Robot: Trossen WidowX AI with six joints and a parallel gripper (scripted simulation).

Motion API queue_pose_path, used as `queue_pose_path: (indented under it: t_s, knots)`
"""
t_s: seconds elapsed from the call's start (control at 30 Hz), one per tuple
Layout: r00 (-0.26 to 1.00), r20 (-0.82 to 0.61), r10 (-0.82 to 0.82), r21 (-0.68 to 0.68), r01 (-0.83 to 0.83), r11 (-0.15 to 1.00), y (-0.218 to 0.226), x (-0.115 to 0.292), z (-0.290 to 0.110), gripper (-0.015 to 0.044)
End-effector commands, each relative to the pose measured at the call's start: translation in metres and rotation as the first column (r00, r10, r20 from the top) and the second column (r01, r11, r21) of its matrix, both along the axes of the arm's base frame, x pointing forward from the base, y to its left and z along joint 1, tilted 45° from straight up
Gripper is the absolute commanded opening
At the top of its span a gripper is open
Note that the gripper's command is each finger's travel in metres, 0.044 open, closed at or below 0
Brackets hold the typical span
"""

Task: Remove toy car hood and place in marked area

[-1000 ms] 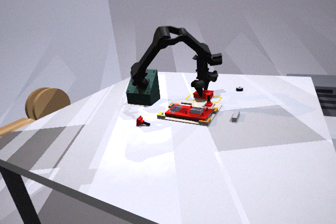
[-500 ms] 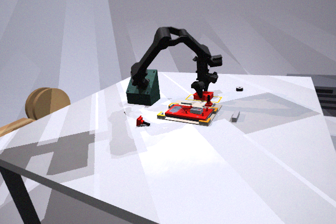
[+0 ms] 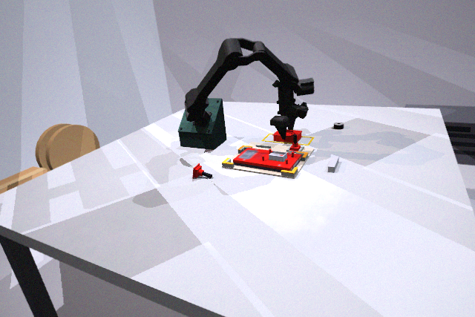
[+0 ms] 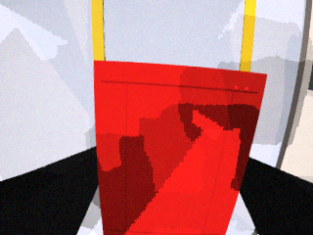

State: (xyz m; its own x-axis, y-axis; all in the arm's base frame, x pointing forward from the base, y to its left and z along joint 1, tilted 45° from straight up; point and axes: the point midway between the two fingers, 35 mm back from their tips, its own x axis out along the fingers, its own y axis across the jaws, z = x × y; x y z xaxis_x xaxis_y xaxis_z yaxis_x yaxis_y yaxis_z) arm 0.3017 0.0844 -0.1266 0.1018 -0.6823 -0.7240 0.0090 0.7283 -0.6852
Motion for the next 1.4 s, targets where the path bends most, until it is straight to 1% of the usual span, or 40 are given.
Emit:
queue_pose_path:
  t_s: [0.0, 0.17, 0.27, 0.4, 0.47, 1.37]
  knots:
    - [1.000, 0.001, -0.001, 0.000, 0.001, 1.000, 0.000, 0.000, 0.000, 0.0315]
    - [1.000, 0.001, -0.001, 0.000, 0.001, 1.000, 0.002, 0.000, 0.002, 0.0440]
    - [1.000, 0.000, 0.000, 0.000, 0.000, 1.000, 0.015, 0.000, 0.013, 0.0440]
    - [1.000, -0.001, -0.001, -0.003, 0.001, 1.000, 0.044, -0.005, 0.044, 0.0440]
    - [1.000, -0.001, -0.001, -0.005, 0.001, 1.000, 0.050, -0.007, 0.051, 0.0440]
    - [1.000, -0.001, -0.001, -0.005, 0.001, 1.000, 0.050, -0.007, 0.051, 0.0440]
